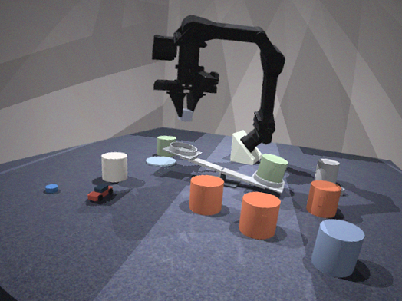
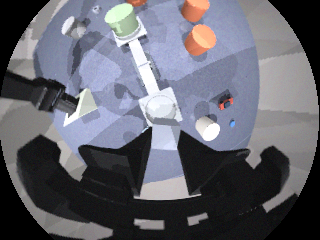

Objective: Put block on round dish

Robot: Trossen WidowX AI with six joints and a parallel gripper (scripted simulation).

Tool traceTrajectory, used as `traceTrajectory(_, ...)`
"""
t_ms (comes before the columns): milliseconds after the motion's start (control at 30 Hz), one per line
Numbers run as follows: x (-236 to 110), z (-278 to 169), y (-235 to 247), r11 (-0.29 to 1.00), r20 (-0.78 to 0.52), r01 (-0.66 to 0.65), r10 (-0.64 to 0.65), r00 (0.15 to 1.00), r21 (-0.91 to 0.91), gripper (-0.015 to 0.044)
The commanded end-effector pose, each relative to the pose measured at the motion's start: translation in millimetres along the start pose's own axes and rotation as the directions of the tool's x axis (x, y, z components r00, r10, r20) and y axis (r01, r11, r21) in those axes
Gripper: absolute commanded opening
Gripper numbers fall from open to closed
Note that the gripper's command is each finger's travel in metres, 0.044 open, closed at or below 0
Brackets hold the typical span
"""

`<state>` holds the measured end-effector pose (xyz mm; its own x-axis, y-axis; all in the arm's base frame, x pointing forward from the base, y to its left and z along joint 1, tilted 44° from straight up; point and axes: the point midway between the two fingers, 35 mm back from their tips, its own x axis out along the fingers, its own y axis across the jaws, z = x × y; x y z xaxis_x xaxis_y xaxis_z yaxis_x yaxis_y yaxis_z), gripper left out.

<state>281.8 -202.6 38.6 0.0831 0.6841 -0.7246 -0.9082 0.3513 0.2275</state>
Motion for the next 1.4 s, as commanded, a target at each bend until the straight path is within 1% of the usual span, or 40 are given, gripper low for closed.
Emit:
traceTrajectory(0,6,-17,-1,1.000,-0.004,-0.004,0.004,1.000,-0.003,0.0000)
traceTrajectory(267,66,-106,5,1.000,-0.008,-0.002,0.002,1.000,-0.004,0.0000)
traceTrajectory(400,94,-138,14,1.000,-0.008,-0.002,0.002,1.000,-0.004,0.0000)
traceTrajectory(667,98,-139,14,1.000,-0.008,-0.002,0.002,1.000,-0.004,0.0000)
traceTrajectory(967,136,-139,14,1.000,-0.007,-0.002,0.002,1.000,-0.005,0.0000)
traceTrajectory(1367,147,-139,14,1.000,-0.006,-0.002,0.002,1.000,-0.005,0.0000)
